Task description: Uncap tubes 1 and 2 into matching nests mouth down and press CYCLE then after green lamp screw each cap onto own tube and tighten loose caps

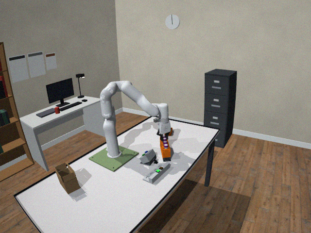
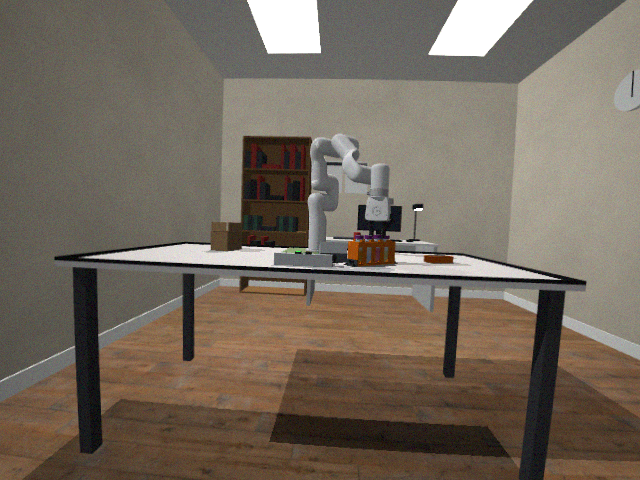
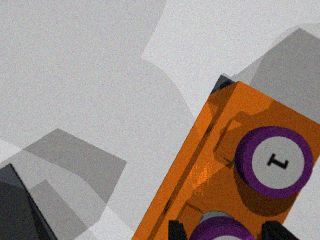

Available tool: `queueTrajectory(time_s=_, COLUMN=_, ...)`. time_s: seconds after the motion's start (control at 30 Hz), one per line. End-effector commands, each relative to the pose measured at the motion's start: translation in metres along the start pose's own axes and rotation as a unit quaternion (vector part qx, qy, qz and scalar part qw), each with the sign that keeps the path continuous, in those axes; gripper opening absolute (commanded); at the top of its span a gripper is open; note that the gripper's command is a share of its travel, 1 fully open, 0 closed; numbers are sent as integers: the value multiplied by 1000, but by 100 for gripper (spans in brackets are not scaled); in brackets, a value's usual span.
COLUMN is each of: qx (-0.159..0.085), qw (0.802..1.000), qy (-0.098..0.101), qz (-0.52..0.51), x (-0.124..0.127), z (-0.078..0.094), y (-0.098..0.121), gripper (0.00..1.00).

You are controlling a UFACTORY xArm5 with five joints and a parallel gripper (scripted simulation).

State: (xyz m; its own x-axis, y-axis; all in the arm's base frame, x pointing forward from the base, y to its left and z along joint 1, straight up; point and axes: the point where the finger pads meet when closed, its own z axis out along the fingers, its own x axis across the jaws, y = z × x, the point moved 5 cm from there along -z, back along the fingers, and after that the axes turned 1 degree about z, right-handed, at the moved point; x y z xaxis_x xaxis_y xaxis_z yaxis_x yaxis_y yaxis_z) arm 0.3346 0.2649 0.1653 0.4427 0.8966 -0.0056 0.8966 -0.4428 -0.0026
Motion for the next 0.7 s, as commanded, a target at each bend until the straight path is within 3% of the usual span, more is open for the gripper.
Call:
queueTrajectory(time_s=0.0, qx=-4, qw=990, qy=0, qz=-139, x=1, z=-1, y=0, gripper=46)
queueTrajectory(time_s=0.3, qx=-4, qw=989, qy=0, qz=-147, x=1, z=-1, y=0, gripper=46)
queueTrajectory(time_s=0.33, qx=-4, qw=989, qy=0, qz=-147, x=1, z=-1, y=0, gripper=0)
queueTrajectory(time_s=0.67, qx=-4, qw=989, qy=0, qz=-147, x=1, z=-1, y=0, gripper=0)
